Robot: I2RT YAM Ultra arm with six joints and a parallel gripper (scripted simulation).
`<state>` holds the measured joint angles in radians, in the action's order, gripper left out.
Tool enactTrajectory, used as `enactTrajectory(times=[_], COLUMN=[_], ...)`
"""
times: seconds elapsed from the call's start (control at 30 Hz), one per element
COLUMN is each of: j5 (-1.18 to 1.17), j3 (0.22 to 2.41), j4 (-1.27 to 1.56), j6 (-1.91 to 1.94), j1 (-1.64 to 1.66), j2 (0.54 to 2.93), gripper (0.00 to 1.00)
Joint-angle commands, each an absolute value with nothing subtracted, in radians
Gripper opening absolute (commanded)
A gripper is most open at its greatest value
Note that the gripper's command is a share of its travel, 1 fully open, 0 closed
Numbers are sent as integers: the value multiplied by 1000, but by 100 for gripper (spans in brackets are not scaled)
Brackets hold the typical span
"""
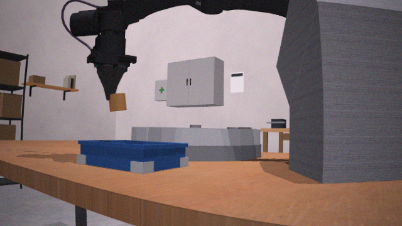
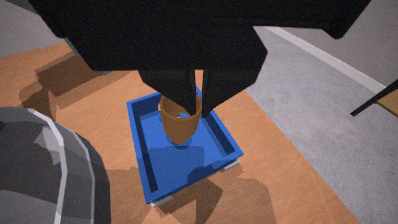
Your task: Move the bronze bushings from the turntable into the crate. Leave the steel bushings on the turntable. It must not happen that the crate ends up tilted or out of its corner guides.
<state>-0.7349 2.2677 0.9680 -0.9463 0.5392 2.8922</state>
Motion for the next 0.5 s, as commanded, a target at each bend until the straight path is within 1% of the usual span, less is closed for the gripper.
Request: enactTrajectory(times=[0.0, 0.23, 0.37, 0.47], j5=[-751, -752, -751, -751], j3=[2284, 2254, 2243, 2281], j4=[957, 930, 872, 824], j6=[-937, -920, -884, -852], j1=[579, 565, 516, 492], j2=[2845, 2864, 2925, 2950], gripper=[0, 0, 0, 0])
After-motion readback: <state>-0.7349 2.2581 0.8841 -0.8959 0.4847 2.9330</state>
